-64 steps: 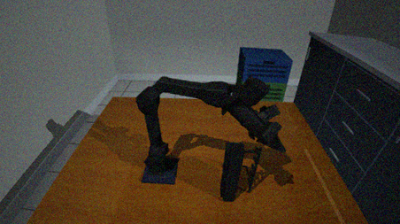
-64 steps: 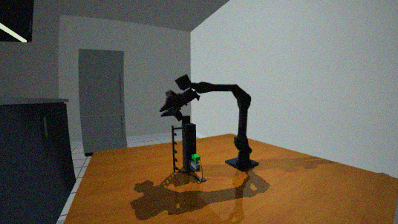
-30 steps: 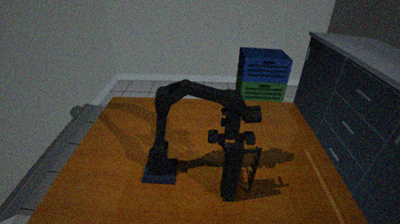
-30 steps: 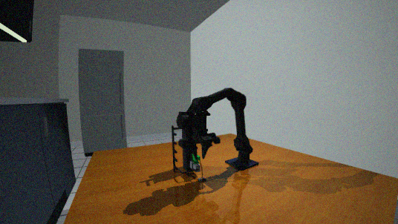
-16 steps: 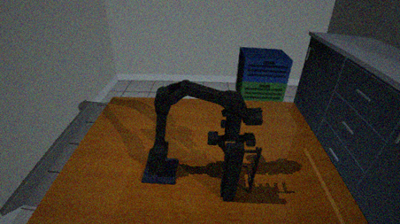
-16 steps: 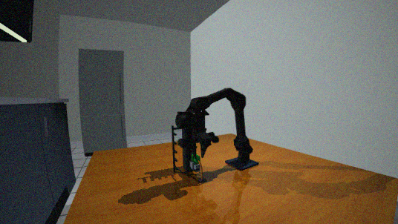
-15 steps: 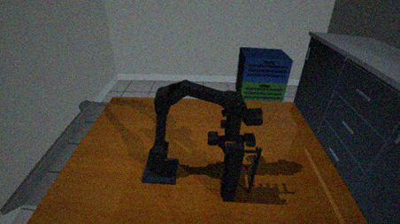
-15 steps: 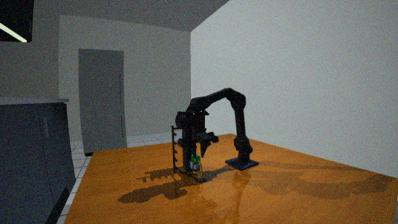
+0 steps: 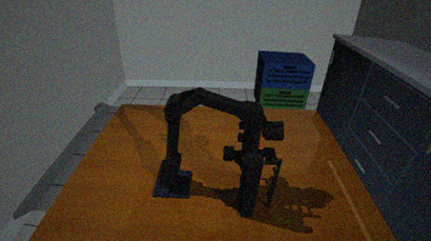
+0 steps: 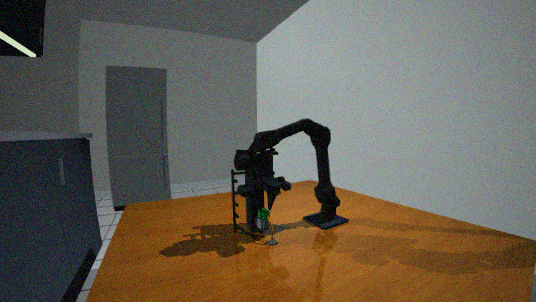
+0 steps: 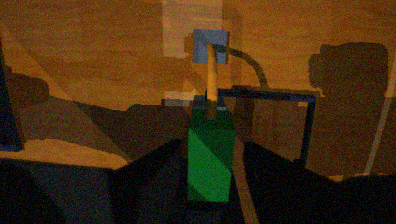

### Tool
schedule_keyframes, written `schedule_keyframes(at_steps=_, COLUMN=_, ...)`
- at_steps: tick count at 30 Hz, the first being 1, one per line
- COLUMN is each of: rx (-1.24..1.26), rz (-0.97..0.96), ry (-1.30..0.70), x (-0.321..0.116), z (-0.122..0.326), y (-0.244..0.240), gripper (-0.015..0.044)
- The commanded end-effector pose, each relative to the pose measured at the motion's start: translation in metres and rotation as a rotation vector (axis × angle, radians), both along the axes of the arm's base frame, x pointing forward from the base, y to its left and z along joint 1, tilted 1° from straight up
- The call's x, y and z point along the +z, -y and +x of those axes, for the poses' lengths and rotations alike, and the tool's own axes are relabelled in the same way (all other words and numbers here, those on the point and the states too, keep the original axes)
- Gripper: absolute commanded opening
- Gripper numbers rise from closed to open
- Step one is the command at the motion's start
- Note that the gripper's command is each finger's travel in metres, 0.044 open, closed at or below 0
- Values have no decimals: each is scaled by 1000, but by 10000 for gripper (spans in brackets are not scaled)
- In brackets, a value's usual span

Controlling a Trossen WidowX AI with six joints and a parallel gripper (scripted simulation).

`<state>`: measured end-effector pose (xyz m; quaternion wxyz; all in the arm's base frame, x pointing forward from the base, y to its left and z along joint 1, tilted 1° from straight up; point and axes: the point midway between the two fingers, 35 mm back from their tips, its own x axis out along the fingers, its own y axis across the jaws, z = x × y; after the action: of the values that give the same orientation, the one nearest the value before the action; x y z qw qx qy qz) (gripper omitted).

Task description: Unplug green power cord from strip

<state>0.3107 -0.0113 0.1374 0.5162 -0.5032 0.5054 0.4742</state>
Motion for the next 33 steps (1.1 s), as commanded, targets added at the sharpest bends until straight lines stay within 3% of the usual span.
schedule_keyframes(at_steps=1, rx=4, rz=6, ry=-2, x=-1, z=-1, y=1, gripper=160)
schedule_keyframes(at_steps=12, rx=4, rz=6, ry=-2, x=-12, z=-1, y=2, gripper=160)
schedule_keyframes(at_steps=16, rx=1, rz=0, ry=-1, x=-9, z=0, y=3, gripper=55)
schedule_keyframes(at_steps=24, rx=1, rz=0, ry=-1, x=-9, z=0, y=3, gripper=2)
schedule_keyframes(at_steps=33, rx=1, rz=2, ry=-1, x=-10, z=1, y=-8, gripper=0)
